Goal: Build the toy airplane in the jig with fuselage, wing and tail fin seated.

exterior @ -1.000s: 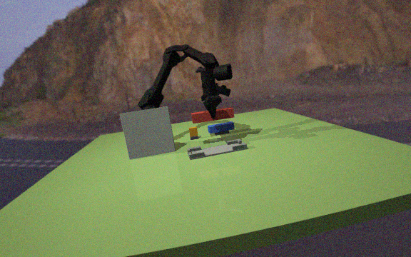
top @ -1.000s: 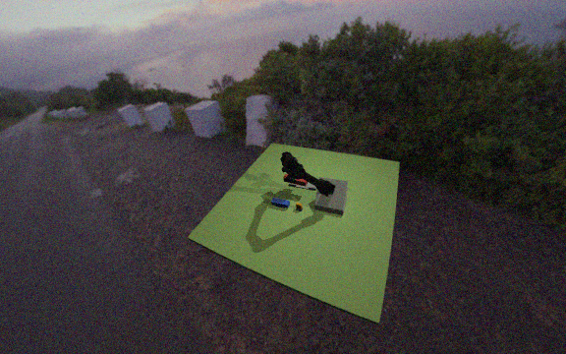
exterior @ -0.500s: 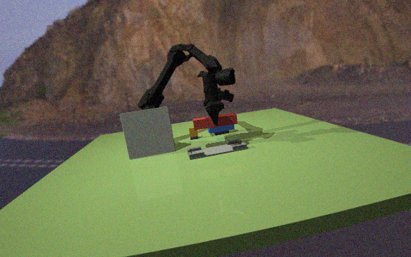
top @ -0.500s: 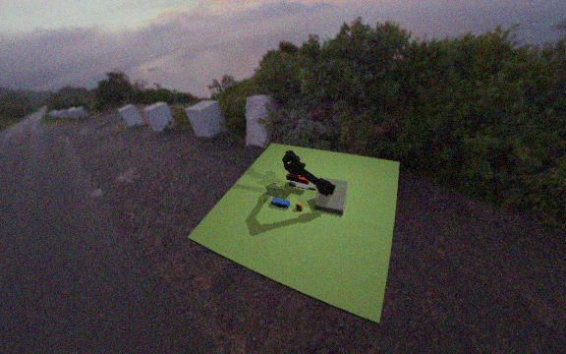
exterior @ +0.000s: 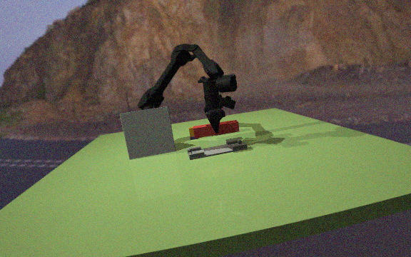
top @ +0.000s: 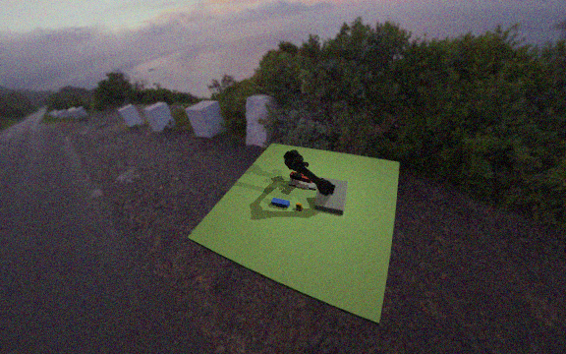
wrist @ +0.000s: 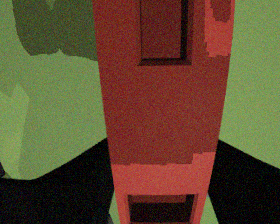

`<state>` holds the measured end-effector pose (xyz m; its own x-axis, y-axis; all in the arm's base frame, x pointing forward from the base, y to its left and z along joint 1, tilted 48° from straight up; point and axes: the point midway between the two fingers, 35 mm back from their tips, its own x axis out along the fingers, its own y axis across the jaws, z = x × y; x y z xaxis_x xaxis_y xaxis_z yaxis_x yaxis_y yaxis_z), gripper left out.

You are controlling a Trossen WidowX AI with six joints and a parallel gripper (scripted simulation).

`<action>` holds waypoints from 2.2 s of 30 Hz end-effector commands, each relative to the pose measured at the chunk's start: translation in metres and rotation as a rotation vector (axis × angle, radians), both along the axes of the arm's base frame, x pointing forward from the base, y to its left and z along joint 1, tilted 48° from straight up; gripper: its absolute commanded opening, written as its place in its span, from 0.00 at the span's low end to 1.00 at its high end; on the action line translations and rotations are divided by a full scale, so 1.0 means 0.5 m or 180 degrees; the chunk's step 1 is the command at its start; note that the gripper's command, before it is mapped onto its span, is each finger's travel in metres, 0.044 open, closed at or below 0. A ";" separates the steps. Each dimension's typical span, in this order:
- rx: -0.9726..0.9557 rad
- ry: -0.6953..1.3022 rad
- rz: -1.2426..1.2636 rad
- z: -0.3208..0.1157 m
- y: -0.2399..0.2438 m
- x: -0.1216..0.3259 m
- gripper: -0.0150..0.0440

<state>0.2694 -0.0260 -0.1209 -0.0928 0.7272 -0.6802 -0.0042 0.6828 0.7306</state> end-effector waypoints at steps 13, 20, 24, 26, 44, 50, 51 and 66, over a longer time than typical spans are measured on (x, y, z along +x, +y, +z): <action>-0.0012 -0.0004 -0.0004 -0.029 -0.010 -0.004 0.58; -0.0012 -0.0004 -0.0004 -0.029 -0.010 -0.004 0.58; -0.0012 -0.0004 -0.0004 -0.029 -0.010 -0.004 0.58; -0.0012 -0.0004 -0.0004 -0.029 -0.010 -0.004 0.58; -0.0010 -0.0004 -0.0005 -0.065 0.026 -0.007 0.58; -0.0008 -0.0004 -0.0004 -0.078 0.040 -0.010 0.58; -0.0007 -0.0003 -0.0004 -0.080 0.042 -0.010 0.58; -0.0019 -0.0022 0.0019 -0.082 0.046 -0.009 0.39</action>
<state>0.2644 -0.0030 -0.1622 -0.0934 0.7231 -0.6844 -0.0118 0.6865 0.7270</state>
